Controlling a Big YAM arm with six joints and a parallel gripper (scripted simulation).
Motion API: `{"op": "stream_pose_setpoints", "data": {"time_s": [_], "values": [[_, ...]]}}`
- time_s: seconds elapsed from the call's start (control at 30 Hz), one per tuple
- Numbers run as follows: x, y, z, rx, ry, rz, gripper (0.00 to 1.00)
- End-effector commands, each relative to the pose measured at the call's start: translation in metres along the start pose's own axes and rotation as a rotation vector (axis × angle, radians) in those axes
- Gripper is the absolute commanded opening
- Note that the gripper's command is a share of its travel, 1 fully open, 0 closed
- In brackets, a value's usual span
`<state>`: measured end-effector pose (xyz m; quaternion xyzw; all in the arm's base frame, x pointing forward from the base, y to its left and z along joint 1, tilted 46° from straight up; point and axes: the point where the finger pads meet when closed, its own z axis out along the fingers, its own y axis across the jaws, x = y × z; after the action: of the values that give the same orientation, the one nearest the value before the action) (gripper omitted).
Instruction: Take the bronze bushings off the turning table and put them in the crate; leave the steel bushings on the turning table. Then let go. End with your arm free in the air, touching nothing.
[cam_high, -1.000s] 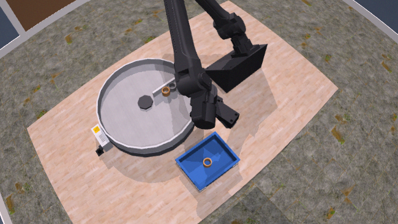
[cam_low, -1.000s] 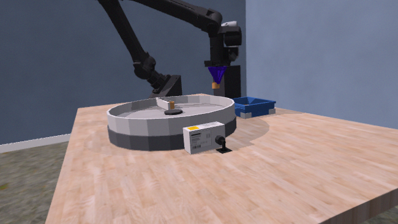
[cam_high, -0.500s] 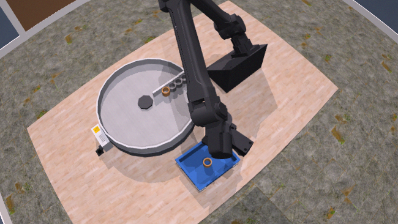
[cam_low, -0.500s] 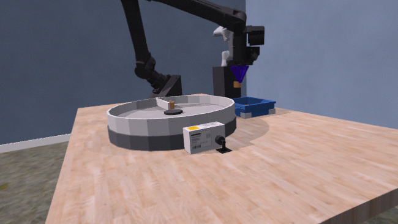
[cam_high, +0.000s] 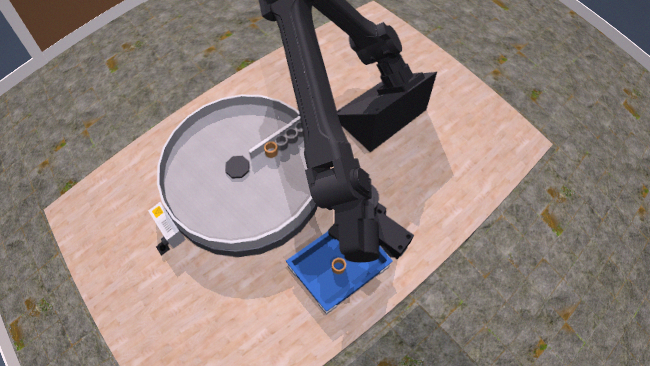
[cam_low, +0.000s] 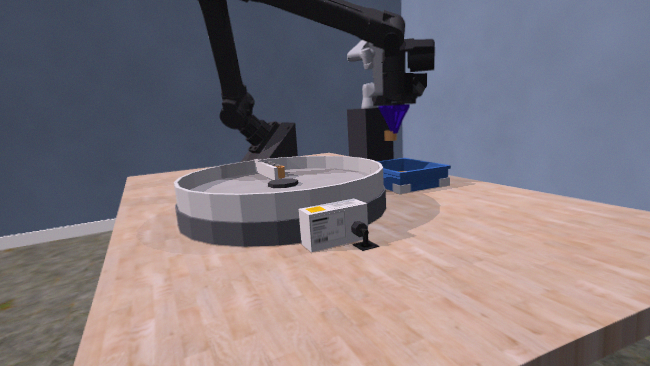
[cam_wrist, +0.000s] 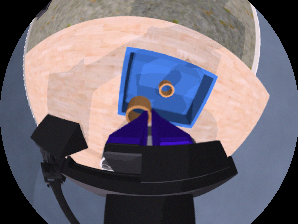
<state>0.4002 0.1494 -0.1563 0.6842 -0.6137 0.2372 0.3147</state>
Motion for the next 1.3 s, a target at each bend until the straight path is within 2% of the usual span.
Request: {"op": "stream_pose_setpoints", "data": {"time_s": [0.0, 0.1, 1.07, 1.27], "values": [[-0.008, -0.014, -0.039, 0.070, -0.030, 0.023, 0.00], [-0.011, -0.012, -0.033, 0.061, -0.023, 0.016, 0.00], [-0.011, -0.012, -0.033, 0.061, -0.023, 0.016, 0.00], [-0.016, -0.009, -0.028, 0.053, -0.018, 0.010, 0.00]]}}
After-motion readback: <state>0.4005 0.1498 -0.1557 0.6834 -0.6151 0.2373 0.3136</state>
